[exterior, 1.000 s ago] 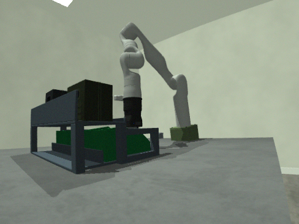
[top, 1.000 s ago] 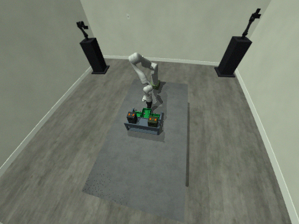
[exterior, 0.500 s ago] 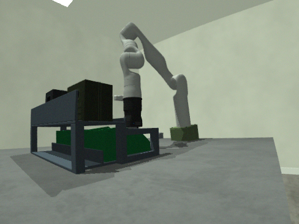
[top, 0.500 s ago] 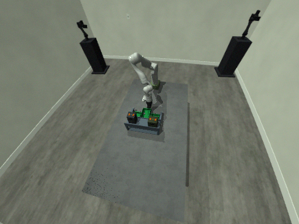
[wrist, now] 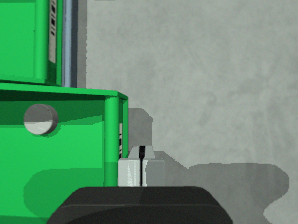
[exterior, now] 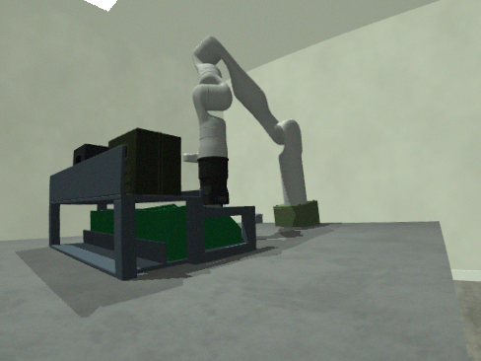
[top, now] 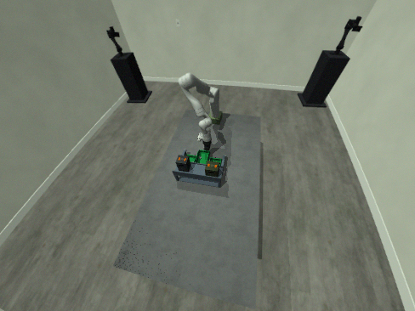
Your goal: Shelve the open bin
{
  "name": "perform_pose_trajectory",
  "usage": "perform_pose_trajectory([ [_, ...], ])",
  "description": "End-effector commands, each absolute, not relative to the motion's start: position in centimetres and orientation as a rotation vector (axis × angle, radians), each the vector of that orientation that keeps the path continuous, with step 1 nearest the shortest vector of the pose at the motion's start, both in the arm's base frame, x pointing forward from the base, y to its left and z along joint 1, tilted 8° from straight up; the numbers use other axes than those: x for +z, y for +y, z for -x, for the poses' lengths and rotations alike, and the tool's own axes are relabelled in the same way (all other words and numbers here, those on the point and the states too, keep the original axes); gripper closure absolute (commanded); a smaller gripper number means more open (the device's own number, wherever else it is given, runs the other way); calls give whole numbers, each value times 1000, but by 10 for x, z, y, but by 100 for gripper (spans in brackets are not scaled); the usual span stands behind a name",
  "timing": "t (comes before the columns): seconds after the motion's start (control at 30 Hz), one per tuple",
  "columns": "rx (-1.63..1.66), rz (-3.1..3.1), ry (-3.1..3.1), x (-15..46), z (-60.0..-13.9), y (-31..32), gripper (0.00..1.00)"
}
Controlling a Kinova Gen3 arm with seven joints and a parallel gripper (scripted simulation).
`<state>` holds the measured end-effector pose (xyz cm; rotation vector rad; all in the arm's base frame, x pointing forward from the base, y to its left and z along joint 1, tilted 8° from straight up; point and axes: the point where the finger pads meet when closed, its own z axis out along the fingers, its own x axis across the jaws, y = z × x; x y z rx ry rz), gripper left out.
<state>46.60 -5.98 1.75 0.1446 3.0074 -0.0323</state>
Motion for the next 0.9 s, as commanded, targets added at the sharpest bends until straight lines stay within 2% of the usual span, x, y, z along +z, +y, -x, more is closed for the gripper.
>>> perform_pose_trajectory([
  [0.0, -33, -144, 3006, 18, -467, -60, 100],
  [0.87, -33, -144, 3006, 19, -470, -60, 100],
])
